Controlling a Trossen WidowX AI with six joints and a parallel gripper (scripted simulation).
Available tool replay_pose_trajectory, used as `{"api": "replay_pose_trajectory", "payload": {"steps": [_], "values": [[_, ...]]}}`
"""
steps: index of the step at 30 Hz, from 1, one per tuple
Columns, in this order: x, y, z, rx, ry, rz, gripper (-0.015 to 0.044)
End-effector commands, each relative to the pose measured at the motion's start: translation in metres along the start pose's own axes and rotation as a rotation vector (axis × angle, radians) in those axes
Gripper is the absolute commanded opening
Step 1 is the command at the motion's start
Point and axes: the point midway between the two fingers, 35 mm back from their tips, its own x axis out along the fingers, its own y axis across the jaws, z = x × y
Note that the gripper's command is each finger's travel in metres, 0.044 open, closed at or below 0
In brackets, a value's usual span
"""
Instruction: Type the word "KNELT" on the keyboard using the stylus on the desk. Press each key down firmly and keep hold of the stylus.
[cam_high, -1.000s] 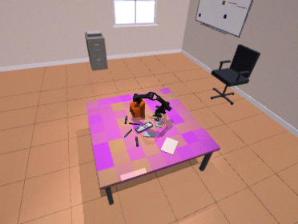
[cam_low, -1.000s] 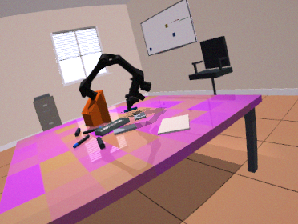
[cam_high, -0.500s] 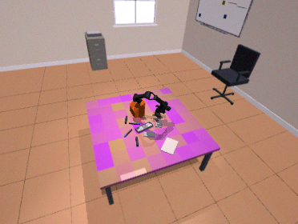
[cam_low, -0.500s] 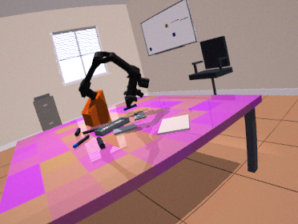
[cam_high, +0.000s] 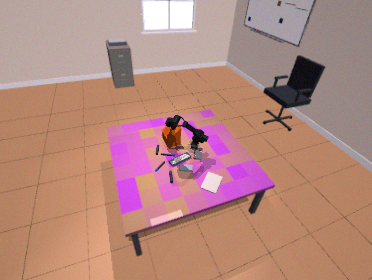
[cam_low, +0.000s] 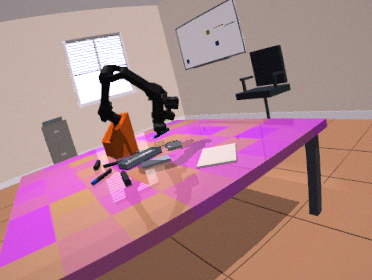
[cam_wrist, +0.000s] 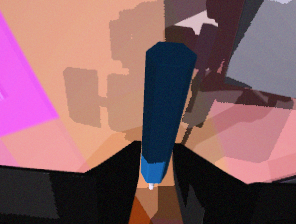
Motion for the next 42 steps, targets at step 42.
{"api": "replay_pose_trajectory", "payload": {"steps": [42], "values": [[-0.038,-0.062,-0.057,0.081,-0.908,0.073,0.0000]]}}
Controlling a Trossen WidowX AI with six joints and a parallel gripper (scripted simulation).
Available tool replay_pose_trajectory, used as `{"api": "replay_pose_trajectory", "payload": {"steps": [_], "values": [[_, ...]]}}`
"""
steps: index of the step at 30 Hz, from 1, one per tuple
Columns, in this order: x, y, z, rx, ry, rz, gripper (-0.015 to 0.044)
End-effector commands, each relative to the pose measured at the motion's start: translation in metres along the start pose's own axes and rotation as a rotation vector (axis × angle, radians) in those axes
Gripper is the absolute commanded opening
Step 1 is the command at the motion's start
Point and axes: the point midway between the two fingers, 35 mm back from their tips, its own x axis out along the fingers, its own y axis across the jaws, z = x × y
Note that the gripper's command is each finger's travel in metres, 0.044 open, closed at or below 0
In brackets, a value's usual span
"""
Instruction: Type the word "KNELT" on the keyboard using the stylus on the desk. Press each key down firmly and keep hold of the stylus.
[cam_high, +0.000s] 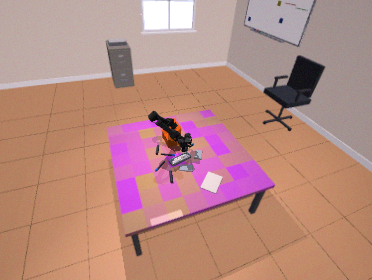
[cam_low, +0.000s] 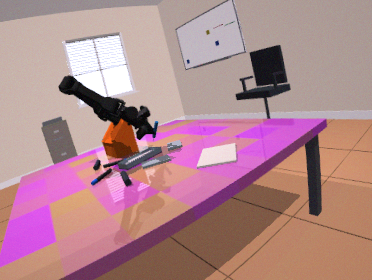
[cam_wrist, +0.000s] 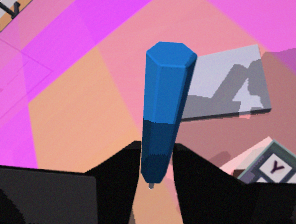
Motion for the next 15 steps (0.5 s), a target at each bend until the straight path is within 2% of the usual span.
{"api": "replay_pose_trajectory", "payload": {"steps": [1,15], "values": [[-0.009,-0.005,-0.001,-0.014,-0.073,-0.033,0.0000],[-0.042,-0.022,-0.012,-0.079,-0.303,-0.224,0.0000]]}}
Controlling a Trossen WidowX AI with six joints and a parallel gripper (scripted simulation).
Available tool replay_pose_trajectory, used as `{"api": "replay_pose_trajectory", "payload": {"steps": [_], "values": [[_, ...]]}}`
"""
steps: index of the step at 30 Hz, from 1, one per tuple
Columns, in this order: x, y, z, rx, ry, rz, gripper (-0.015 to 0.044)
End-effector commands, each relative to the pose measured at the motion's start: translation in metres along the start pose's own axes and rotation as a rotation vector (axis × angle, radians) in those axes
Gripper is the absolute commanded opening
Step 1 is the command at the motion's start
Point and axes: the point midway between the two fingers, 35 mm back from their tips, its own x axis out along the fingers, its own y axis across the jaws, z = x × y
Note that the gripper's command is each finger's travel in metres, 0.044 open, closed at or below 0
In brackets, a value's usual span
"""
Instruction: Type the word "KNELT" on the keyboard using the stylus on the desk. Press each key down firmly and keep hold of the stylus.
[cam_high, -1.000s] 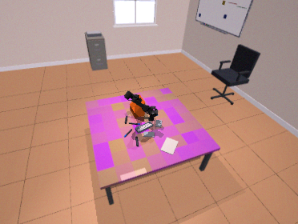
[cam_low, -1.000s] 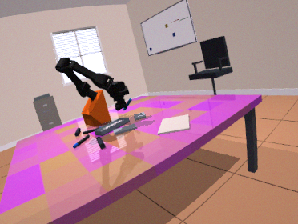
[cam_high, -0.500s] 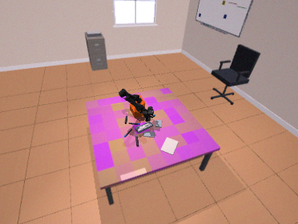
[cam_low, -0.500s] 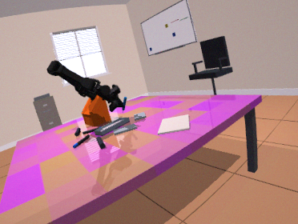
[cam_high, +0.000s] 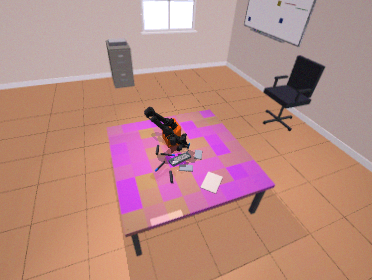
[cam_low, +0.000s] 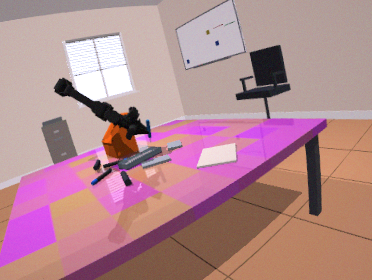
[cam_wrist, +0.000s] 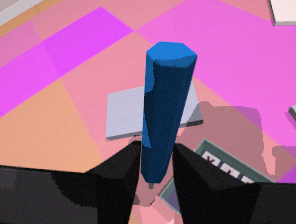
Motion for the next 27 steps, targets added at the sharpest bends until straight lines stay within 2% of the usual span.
{"api": "replay_pose_trajectory", "payload": {"steps": [1,14,27], "values": [[-0.009,-0.005,0.000,-0.027,-0.056,-0.056,0.0000],[-0.041,-0.018,-0.007,-0.136,-0.192,-0.283,0.0000],[-0.031,-0.024,-0.019,-0.138,-0.191,-0.284,0.0000]]}}
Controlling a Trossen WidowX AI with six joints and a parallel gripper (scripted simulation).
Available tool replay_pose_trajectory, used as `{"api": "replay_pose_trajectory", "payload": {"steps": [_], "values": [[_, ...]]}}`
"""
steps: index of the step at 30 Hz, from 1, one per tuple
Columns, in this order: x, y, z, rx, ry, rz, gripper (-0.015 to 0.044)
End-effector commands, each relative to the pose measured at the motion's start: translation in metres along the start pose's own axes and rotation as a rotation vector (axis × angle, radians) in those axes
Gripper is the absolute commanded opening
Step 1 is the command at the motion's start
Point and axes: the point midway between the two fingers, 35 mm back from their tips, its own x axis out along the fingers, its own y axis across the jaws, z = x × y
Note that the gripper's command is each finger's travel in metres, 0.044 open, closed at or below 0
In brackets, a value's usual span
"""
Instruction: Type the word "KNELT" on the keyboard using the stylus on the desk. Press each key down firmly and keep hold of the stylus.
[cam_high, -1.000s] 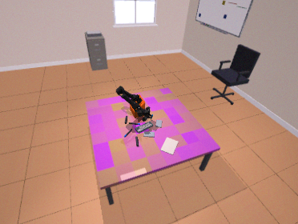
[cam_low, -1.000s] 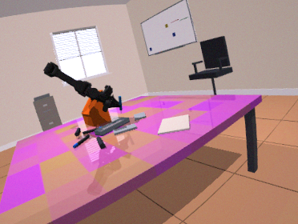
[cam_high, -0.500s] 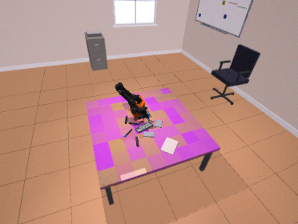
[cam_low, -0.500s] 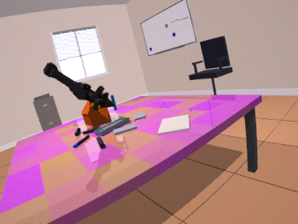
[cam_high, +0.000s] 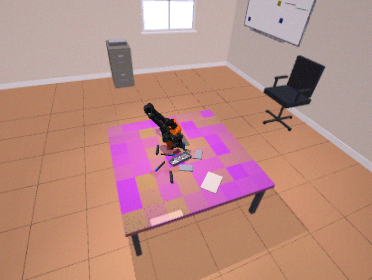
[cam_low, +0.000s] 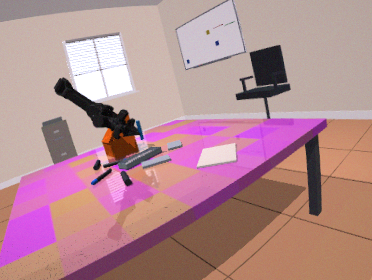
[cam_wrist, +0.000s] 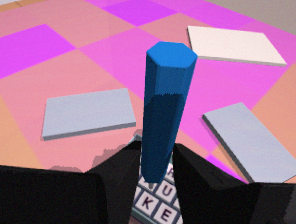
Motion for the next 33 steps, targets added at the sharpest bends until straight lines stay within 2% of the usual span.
{"api": "replay_pose_trajectory", "payload": {"steps": [1,9,12,33], "values": [[0.004,0.001,-0.007,-0.002,-0.003,0.005,0.0000],[0.011,0.002,-0.020,-0.001,-0.004,0.005,0.0000],[0.013,0.002,-0.021,-0.001,-0.004,0.005,0.0079],[0.019,0.002,-0.031,-0.001,-0.003,0.005,0.0081]]}}
